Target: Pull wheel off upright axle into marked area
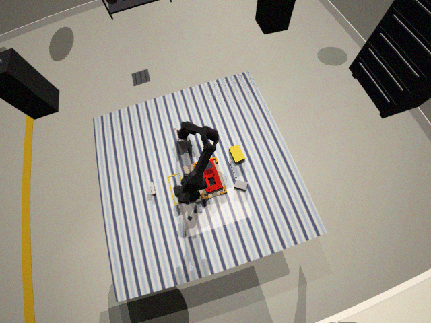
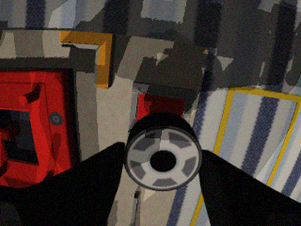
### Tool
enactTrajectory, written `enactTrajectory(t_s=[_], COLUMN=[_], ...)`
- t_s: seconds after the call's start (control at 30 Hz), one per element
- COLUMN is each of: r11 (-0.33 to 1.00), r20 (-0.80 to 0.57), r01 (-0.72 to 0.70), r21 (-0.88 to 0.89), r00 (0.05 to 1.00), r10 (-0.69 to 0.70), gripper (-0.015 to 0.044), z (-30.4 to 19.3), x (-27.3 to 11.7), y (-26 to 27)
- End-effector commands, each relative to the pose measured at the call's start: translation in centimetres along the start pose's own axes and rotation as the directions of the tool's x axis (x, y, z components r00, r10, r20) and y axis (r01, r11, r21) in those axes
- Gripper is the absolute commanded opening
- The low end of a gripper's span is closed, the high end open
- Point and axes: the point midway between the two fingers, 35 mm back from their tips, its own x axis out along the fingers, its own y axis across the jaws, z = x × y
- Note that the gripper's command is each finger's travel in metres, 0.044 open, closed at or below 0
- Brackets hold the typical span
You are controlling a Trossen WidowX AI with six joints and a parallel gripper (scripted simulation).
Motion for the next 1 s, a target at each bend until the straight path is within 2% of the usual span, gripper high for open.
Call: enactTrajectory(t_s=[0.0,0.77,0.97], r11=[1.000,1.000,1.000], r20=[0.003,0.005,0.006], r01=[0.001,0.001,0.002], r21=[-0.002,-0.001,-0.001], r00=[1.000,1.000,1.000], r10=[-0.001,-0.001,-0.002], gripper=[0.0000,0.0000,0.0000], z=[0.0,0.0,0.0], x=[-0.2,-1.1,-3.5], y=[-0.1,-0.1,0.0])
